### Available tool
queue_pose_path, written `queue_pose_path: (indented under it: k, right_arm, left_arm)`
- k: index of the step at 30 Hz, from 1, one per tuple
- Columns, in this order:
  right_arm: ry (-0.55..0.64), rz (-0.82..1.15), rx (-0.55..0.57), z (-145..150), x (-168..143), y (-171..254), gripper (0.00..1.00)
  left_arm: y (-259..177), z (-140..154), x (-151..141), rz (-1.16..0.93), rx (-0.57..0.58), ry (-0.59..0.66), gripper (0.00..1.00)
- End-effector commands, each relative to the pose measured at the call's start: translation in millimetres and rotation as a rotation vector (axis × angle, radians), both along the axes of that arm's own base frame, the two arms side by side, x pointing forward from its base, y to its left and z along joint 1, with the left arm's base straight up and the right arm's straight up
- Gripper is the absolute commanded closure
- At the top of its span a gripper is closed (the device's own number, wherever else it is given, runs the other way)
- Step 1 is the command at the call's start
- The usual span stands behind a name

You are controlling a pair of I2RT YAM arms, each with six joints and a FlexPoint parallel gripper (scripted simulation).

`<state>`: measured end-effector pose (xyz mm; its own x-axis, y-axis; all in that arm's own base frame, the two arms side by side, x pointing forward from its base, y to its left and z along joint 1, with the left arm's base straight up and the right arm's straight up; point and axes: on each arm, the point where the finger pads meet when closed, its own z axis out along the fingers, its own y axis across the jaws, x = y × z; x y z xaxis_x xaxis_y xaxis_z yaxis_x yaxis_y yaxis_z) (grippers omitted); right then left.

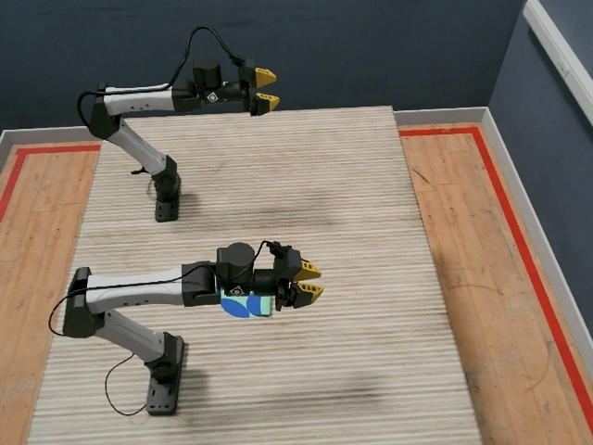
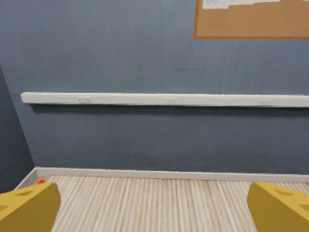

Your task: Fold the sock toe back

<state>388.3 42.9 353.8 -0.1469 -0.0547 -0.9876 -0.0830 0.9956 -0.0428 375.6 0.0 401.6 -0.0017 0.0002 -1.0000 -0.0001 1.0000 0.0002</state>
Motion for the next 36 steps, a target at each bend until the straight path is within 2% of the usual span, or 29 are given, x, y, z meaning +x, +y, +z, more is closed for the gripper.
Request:
queue_pose_path:
  k: [1, 6, 9, 12, 13, 15, 16, 17, 19, 21, 36]
  right_arm:
    - [-0.138, -0.009, 0.046, 44, -4, -11, 0.61]
    - [-0.235, -0.051, 0.068, 76, -12, -35, 0.61]
    - [-0.214, -0.065, 0.071, 69, -8, -42, 0.61]
    - [-0.111, -0.069, 0.063, 32, -4, -42, 0.61]
    - [-0.263, -0.073, 0.063, 87, -21, -43, 0.61]
    - [-0.263, -0.073, 0.063, 87, -21, -43, 0.61]
    - [-0.213, -0.071, 0.058, 69, -16, -42, 0.61]
    - [-0.245, -0.074, 0.061, 80, -15, -44, 0.61]
    - [-0.154, -0.074, 0.052, 49, -8, -43, 0.61]
    - [-0.133, -0.076, 0.046, 42, -8, -43, 0.61]
    - [-0.098, -0.08, 0.041, 32, -17, -42, 0.61]
  left_arm:
    - [-2, 43, -9, -0.012, -0.009, -0.125, 0.0]
    - [-2, 46, -11, -0.012, -0.01, -0.133, 0.0]
    - [-2, 43, -9, -0.012, -0.01, -0.126, 0.0]
    - [-2, 43, -8, -0.012, -0.01, -0.124, 0.0]
    - [-2, 43, -9, -0.012, -0.01, -0.126, 0.0]
    - [-2, 43, -9, -0.012, -0.01, -0.126, 0.0]
    - [-2, 43, -9, -0.012, -0.01, -0.126, 0.0]
    - [-2, 43, -9, -0.012, -0.01, -0.126, 0.0]
    - [-2, 43, -9, -0.013, -0.01, -0.126, 0.0]
    - [-2, 44, -9, -0.013, -0.01, -0.126, 0.0]
    - [-2, 44, -10, -0.013, -0.01, -0.127, 0.0]
